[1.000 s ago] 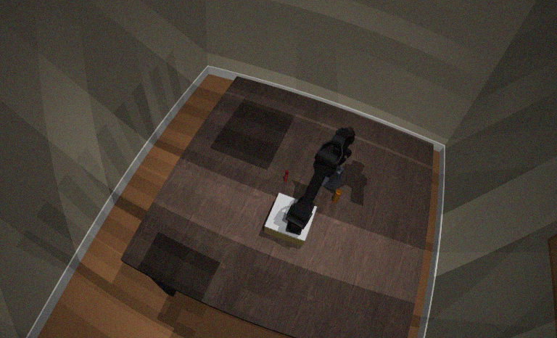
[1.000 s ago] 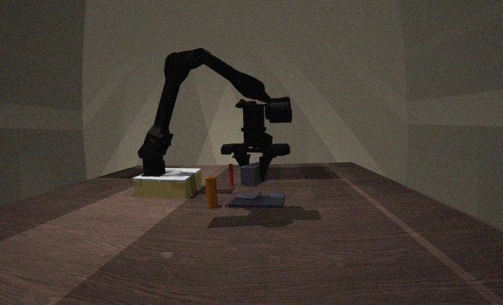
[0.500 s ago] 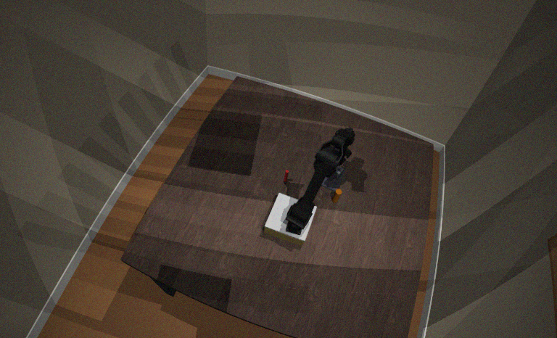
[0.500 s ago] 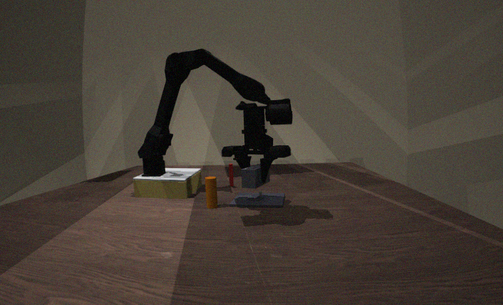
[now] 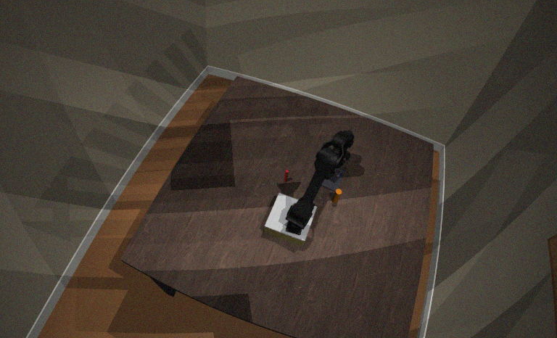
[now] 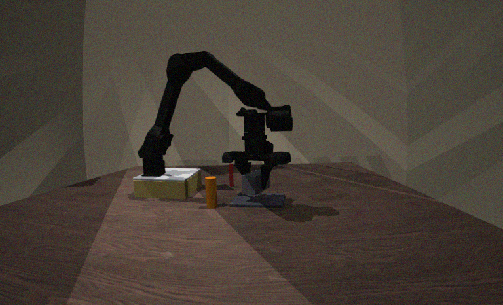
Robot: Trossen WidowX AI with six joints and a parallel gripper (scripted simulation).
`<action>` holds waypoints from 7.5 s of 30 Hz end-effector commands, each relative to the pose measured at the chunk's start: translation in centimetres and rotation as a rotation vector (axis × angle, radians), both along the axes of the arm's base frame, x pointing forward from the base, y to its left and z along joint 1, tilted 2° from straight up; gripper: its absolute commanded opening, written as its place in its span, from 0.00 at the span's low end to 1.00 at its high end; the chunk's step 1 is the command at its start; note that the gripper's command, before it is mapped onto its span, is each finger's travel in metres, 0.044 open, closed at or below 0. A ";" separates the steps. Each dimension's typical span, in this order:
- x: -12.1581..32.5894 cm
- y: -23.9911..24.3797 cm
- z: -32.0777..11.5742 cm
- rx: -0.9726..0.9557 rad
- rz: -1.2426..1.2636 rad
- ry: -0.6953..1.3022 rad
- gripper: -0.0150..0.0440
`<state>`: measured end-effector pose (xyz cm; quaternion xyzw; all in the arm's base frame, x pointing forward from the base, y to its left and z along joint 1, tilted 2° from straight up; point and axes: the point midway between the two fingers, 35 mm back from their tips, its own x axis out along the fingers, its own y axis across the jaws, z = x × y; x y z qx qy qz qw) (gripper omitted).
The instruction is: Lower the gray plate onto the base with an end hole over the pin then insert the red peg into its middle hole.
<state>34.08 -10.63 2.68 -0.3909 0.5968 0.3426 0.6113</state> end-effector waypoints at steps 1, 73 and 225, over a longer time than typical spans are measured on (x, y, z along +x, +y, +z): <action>-0.2 0.1 -0.9 0.005 0.007 0.007 0.25; -3.1 13.3 9.8 0.076 -1.209 -0.038 1.00; -8.1 20.9 6.3 0.119 -2.274 -0.073 0.25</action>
